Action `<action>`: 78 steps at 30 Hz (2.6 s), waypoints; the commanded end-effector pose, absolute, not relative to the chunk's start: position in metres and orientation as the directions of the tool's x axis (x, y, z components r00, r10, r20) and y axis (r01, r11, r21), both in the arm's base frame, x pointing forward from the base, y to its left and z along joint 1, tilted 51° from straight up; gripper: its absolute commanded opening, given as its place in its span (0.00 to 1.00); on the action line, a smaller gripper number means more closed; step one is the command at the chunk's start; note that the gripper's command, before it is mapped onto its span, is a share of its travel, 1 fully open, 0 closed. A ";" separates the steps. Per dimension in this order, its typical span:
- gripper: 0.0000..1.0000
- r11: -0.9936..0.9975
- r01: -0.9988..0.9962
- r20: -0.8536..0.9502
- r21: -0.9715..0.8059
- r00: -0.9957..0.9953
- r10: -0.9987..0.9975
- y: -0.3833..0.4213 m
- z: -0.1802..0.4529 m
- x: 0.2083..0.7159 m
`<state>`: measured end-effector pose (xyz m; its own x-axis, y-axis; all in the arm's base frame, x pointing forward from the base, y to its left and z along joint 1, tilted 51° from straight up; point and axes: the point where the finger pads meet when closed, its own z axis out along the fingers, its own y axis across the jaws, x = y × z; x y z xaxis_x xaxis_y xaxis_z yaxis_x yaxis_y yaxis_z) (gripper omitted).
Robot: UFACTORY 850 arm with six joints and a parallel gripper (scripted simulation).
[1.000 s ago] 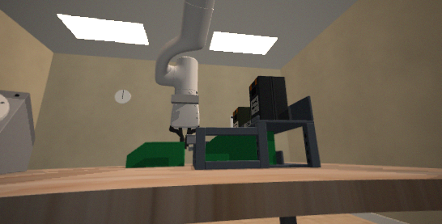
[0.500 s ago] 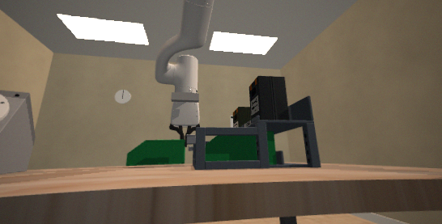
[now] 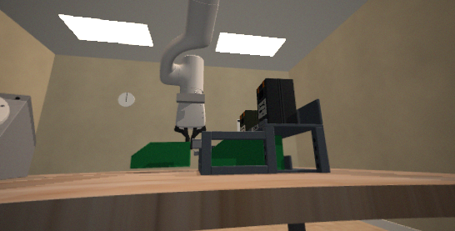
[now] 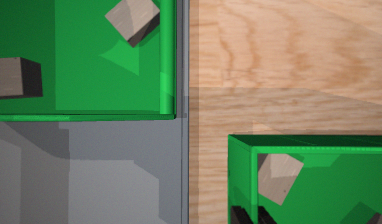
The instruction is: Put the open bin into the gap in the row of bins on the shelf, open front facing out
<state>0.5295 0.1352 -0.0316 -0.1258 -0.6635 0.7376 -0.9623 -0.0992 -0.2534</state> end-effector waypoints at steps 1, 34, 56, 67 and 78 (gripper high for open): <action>0.00 -0.100 -0.962 0.737 -0.254 -0.126 -0.664 0.137 -0.030 0.529; 0.00 -0.100 -0.962 0.737 -0.254 -0.126 -0.664 0.148 -0.021 0.526; 0.00 -0.100 -0.962 0.737 -0.254 -0.126 -0.664 0.146 -0.022 0.527; 0.00 -0.100 -0.962 0.737 -0.254 -0.126 -0.664 0.146 -0.023 0.527; 0.00 -0.100 -0.962 0.737 -0.254 -0.126 -0.664 0.146 -0.022 0.529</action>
<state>0.5263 0.1448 -0.0235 -0.1257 -0.6633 0.7377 -0.9623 -0.0991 -0.2531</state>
